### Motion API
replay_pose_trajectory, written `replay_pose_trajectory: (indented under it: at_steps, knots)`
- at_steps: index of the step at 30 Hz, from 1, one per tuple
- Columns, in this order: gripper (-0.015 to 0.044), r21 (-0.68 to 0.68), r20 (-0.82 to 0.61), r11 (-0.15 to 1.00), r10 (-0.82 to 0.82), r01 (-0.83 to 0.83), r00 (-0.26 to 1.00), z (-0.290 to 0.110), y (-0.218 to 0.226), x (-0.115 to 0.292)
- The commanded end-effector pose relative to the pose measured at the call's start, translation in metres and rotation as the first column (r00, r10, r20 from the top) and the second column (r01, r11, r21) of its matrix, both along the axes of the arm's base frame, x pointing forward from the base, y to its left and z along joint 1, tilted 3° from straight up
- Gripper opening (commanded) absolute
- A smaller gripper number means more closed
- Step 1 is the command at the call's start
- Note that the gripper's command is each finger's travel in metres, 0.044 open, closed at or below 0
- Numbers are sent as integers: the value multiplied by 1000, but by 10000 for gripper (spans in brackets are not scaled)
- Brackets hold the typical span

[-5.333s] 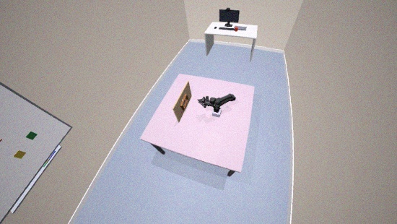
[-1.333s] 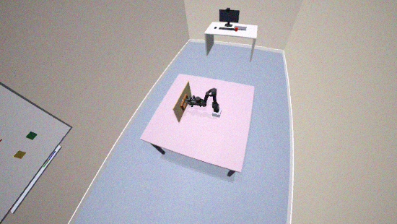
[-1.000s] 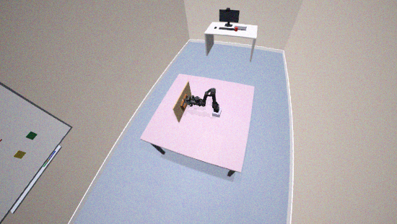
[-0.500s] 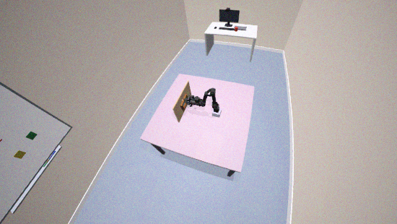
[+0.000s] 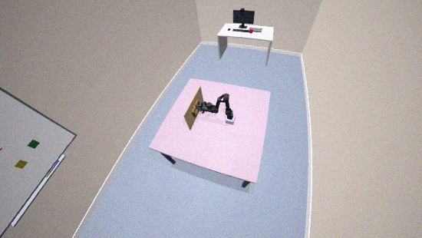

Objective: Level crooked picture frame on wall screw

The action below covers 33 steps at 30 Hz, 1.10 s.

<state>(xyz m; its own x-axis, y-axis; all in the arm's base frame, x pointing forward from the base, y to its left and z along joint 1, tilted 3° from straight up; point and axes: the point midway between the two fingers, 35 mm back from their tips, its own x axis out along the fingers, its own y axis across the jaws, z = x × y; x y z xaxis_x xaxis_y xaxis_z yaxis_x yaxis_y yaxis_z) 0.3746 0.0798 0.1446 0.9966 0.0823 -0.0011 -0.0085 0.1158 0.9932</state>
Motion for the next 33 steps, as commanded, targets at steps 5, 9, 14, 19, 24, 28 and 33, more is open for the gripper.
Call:
replay_pose_trajectory:
  at_steps: [5,9,14,19,24,28,33]
  knots:
    - [76,2,0,1000,4,-4,1000,0,1,0]
    - [50,2,0,1000,4,-4,1000,0,1,0]
    - [0,2,0,1000,4,-4,1000,0,1,0]
    - [0,2,0,1000,4,-4,1000,0,1,0]
    - [0,2,0,1000,4,-4,1000,0,1,0]
    - [0,2,0,1000,4,-4,1000,1,0,0]
    - [0,2,0,1000,4,-4,1000,3,0,0]
